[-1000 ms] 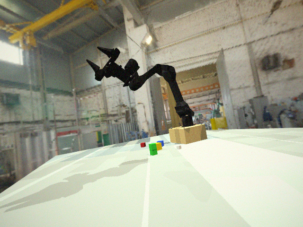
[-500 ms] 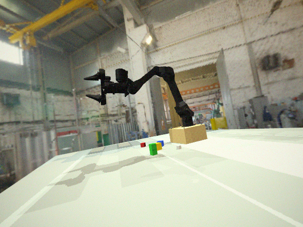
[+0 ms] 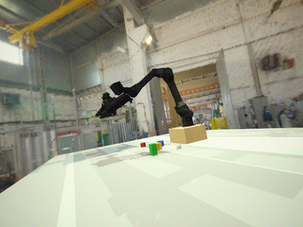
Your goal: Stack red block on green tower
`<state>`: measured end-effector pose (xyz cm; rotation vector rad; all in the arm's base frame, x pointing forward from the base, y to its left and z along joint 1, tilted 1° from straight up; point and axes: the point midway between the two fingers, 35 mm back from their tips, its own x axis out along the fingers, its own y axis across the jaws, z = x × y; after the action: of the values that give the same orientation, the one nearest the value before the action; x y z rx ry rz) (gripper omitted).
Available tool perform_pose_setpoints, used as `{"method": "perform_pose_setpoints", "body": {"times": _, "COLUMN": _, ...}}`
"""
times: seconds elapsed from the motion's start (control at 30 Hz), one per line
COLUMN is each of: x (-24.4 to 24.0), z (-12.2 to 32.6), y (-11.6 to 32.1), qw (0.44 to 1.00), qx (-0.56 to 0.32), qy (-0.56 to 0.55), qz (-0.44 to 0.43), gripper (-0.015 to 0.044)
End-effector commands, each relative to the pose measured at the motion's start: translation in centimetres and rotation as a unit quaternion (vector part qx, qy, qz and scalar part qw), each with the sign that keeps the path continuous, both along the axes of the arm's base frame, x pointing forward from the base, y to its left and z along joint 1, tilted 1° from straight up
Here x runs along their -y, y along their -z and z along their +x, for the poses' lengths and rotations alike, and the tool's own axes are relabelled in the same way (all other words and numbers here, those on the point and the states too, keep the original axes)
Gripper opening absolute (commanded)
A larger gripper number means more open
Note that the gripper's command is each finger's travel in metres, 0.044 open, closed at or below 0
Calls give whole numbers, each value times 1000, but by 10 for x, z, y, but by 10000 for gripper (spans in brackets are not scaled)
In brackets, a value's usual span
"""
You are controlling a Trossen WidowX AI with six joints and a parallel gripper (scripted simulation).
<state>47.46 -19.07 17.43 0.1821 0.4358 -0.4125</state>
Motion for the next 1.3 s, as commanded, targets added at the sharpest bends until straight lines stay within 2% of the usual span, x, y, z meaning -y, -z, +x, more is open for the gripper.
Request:
{"method": "perform_pose_setpoints", "body": {"times": 0.0, "x": 11, "z": -29, "y": 37, "qw": 991, "qx": -119, "qy": -40, "qz": -48, "gripper": 440}}
{"method": "perform_pose_setpoints", "body": {"times": 0.27, "x": 20, "z": -92, "y": 90, "qw": 934, "qx": -310, "qy": -146, "qz": -102, "gripper": 440}}
{"method": "perform_pose_setpoints", "body": {"times": 0.57, "x": 11, "z": -174, "y": 129, "qw": 823, "qx": -462, "qy": -314, "qz": -106, "gripper": 440}}
{"method": "perform_pose_setpoints", "body": {"times": 0.8, "x": 0, "z": -224, "y": 139, "qw": 743, "qx": -508, "qy": -428, "qz": -85, "gripper": 440}}
{"method": "perform_pose_setpoints", "body": {"times": 1.1, "x": -1, "z": -225, "y": 139, "qw": 741, "qx": -509, "qy": -430, "qz": -85, "gripper": 440}}
{"method": "perform_pose_setpoints", "body": {"times": 1.27, "x": 0, "z": -223, "y": 163, "qw": 741, "qx": -509, "qy": -430, "qz": -85, "gripper": 440}}
